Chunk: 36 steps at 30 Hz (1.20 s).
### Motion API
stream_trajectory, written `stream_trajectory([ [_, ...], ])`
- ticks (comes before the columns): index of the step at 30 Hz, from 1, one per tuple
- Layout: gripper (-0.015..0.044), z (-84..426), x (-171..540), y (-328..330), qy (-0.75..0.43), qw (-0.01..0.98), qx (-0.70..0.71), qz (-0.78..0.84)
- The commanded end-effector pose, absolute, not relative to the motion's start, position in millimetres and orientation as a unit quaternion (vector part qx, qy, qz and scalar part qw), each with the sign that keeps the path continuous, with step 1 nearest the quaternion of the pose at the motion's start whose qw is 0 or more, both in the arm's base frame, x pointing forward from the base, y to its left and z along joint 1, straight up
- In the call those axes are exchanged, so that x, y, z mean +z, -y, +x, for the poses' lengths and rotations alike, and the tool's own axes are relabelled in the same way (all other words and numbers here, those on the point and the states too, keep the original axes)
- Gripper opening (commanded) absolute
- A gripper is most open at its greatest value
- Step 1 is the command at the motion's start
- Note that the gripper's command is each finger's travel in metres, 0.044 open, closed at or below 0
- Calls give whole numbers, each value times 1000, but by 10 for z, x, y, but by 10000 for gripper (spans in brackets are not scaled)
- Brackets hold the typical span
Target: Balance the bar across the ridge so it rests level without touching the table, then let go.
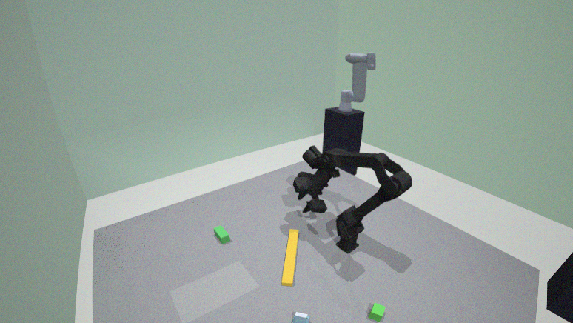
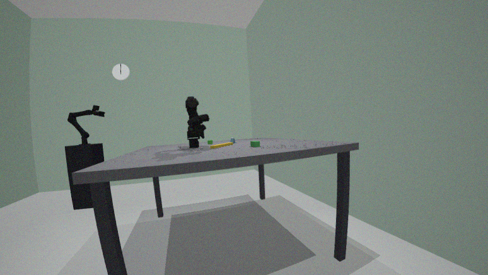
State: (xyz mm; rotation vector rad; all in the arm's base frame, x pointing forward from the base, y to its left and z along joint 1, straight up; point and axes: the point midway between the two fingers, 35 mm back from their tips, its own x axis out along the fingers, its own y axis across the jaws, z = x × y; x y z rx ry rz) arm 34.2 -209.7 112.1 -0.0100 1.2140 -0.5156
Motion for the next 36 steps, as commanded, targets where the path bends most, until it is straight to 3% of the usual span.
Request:
stream_trajectory([
  [1,315,438,1130,2084,-574,792,-210,-18],
  [36,315,1255,1128,1690,-632,759,56,-146],
])
